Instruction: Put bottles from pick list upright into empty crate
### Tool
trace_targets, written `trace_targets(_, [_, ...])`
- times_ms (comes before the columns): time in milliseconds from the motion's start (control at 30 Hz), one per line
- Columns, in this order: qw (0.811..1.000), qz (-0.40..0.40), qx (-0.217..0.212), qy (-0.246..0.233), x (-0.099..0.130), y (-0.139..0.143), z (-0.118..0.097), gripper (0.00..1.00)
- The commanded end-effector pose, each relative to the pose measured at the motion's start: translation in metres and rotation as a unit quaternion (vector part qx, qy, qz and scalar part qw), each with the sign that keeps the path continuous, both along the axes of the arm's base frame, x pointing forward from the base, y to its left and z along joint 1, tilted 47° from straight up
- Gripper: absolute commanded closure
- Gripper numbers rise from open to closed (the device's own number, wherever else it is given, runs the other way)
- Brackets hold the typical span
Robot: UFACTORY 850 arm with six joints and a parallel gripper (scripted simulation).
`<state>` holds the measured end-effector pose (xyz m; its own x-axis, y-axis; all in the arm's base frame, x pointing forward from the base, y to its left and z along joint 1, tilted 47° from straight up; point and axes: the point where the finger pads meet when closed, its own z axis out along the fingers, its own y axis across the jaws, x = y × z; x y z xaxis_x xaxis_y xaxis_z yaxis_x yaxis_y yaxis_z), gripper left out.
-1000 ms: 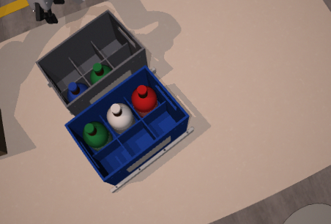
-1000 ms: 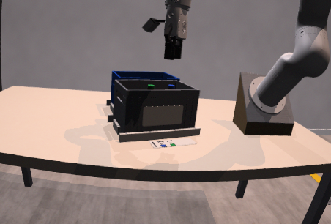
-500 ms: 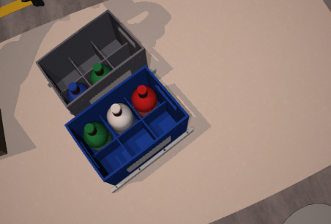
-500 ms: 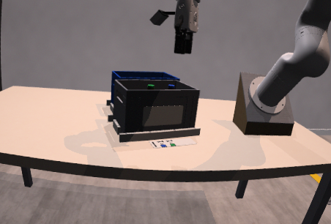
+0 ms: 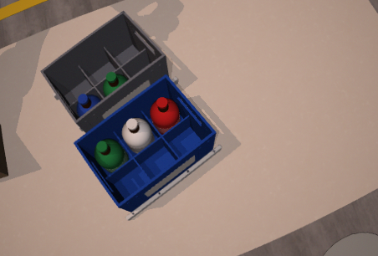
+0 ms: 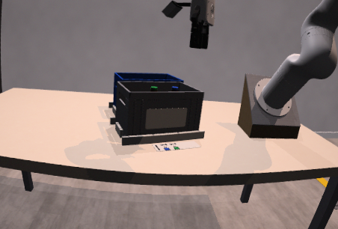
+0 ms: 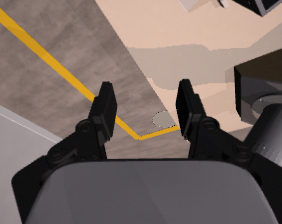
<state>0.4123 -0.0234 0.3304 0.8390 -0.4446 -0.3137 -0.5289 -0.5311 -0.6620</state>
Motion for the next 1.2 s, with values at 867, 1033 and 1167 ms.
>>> trace_targets(867, [1.000,0.000,0.000,0.000,-0.026,0.031,0.076,0.35])
trace_targets(1033, [1.000,0.000,0.000,0.000,-0.026,0.031,0.076,0.35])
trace_targets(1167, [1.000,0.000,0.000,0.000,-0.026,0.031,0.076,0.35])
